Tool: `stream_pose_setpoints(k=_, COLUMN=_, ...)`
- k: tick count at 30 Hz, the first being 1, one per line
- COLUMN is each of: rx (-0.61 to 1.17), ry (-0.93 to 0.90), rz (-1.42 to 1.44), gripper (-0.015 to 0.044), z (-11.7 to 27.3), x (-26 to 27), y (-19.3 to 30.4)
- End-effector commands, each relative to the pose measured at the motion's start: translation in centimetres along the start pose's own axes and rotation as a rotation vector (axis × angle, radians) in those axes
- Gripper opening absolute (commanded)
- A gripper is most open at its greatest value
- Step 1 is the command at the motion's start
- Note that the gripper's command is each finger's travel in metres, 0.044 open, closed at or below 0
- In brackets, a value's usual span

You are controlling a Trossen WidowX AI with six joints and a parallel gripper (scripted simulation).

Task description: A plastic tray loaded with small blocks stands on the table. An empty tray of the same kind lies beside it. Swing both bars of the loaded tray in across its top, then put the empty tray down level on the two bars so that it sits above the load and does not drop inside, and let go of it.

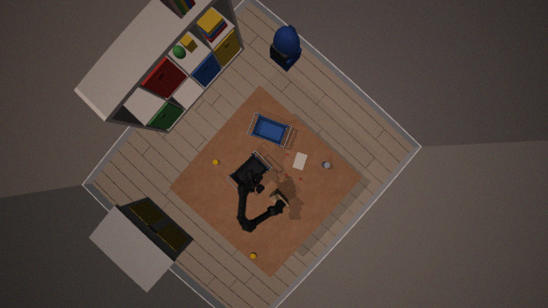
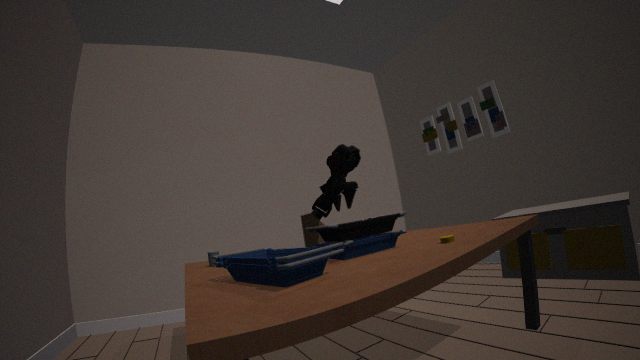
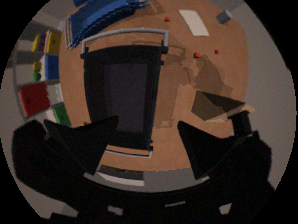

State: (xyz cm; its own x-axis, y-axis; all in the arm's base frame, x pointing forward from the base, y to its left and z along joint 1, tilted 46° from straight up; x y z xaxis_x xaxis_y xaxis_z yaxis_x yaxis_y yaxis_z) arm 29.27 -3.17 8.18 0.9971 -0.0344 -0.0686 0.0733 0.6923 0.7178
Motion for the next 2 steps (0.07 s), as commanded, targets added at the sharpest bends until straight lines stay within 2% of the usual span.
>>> stream_pose_setpoints(k=1, rx=-0.001, ry=0.004, rz=0.003, gripper=0.0440, z=0.24, x=-0.58, y=0.06)
stream_pose_setpoints(k=2, rx=-0.003, ry=0.004, rz=0.006, gripper=0.0440, z=0.59, x=-1.03, y=0.10)
Point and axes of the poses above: the point midway between the two fingers, 35 mm back from their tips, its own z axis back along the fingers, its own x axis across the jaws, y = z × x, the point moved 3 cm from there along z, back along the fingers, and after that the axes turned 7 degrees about -z, right-handed, at the moved point
